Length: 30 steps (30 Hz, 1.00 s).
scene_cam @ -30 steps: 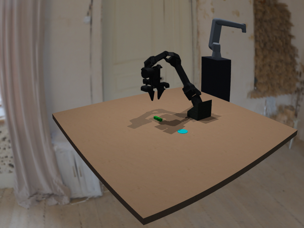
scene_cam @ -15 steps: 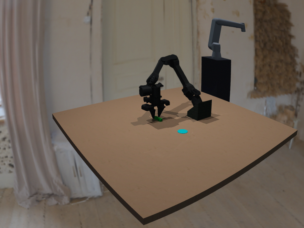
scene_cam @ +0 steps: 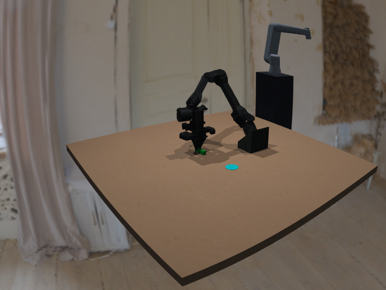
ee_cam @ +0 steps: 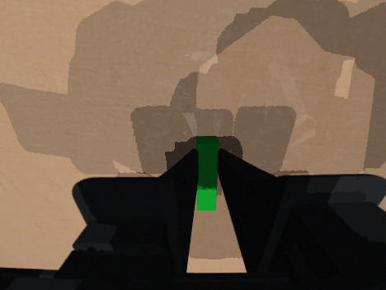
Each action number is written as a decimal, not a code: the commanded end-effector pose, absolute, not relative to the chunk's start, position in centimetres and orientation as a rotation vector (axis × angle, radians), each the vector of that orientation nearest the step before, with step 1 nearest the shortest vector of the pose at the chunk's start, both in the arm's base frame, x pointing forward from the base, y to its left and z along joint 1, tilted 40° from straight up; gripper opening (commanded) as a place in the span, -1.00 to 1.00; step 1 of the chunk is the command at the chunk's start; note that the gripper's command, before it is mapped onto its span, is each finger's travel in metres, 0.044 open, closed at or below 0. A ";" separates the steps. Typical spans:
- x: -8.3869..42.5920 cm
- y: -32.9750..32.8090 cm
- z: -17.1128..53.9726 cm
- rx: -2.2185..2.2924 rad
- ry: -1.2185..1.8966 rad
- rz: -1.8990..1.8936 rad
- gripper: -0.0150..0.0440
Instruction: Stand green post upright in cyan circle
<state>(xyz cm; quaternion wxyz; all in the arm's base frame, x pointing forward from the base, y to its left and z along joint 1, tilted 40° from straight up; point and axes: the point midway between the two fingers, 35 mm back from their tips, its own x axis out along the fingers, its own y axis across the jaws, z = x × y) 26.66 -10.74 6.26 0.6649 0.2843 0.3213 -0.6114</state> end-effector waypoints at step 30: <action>27.3 -7.7 9.5 0.658 0.737 -1.366 -0.42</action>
